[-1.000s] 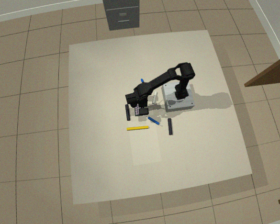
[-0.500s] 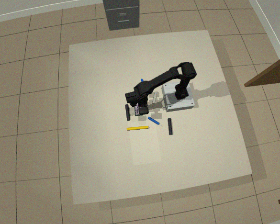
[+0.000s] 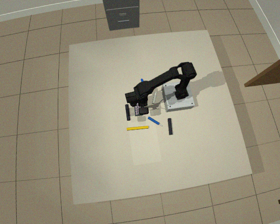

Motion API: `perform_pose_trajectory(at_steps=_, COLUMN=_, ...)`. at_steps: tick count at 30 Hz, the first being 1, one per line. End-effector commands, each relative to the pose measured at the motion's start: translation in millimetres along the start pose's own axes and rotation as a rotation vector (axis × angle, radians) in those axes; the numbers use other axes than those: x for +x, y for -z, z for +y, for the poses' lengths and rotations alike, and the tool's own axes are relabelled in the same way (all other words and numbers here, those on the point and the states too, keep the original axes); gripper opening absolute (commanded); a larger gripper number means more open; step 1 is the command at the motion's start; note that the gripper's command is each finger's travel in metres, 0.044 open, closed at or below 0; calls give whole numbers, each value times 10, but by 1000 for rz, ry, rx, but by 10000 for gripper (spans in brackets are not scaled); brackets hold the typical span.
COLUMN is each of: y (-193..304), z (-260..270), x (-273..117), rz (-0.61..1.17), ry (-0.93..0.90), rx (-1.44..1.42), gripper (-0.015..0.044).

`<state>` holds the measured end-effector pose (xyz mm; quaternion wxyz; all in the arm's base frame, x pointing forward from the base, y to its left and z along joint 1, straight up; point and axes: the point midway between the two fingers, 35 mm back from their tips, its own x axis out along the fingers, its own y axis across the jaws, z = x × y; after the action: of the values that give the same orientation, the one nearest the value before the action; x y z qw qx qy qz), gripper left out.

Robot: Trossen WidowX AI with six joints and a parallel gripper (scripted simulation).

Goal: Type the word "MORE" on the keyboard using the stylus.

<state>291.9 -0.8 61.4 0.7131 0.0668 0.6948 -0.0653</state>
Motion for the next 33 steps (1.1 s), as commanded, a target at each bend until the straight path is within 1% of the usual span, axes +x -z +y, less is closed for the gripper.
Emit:
perform_pose_trajectory(at_steps=1, y=0, z=0, x=0, rz=0, ry=0, rx=0, gripper=53)
perform_pose_trajectory(at_steps=3, y=17, z=35, x=15, rz=9, ry=-11, rx=-70, gripper=105)
perform_pose_trajectory(at_steps=5, y=65, z=131, x=56, rz=31, ry=-46, rx=-263, gripper=150)
perform_pose_trajectory(at_steps=12, y=276, z=478, x=187, rz=67, ry=-211, rx=-998, gripper=150)
perform_pose_trajectory(at_steps=18, y=479, z=746, x=268, rz=23, ry=-385, rx=-1583, gripper=150)
perform_pose_trajectory(at_steps=26, y=643, z=933, x=312, rz=-56, ry=-526, rx=-1962, gripper=150)
perform_pose_trajectory(at_steps=33, y=754, z=1048, x=332, rz=-165, ry=-626, rx=-2280, gripper=150)
